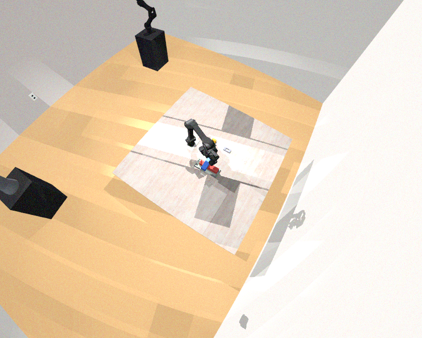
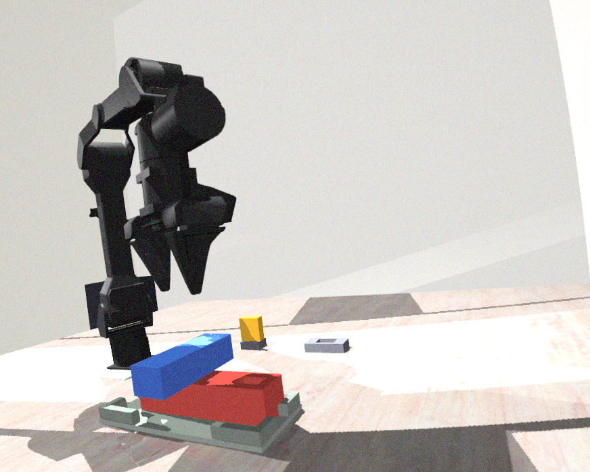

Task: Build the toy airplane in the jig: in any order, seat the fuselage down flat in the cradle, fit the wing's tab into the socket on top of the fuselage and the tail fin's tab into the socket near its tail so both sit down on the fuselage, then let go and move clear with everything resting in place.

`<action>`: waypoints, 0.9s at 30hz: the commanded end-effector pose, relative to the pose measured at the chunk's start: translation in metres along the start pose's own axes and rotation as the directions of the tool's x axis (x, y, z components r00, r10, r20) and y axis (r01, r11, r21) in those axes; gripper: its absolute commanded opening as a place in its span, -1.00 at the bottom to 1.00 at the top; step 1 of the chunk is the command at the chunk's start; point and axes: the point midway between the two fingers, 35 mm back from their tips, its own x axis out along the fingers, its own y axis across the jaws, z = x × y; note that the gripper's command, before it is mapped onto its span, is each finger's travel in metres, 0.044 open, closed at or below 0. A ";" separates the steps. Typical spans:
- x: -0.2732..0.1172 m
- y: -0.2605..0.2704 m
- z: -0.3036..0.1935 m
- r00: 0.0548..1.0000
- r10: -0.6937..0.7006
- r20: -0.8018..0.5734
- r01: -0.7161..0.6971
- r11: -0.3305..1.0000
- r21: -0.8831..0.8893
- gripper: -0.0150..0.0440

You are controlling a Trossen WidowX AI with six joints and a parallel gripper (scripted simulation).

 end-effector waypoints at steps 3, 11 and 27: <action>0.001 -0.001 0.000 1.000 0.000 -0.003 0.002 0.787 0.617 1.00; 0.002 -0.001 0.000 1.000 0.000 -0.003 0.003 0.458 0.889 1.00; 0.001 0.012 0.046 1.000 -0.001 0.004 -0.003 0.458 0.889 1.00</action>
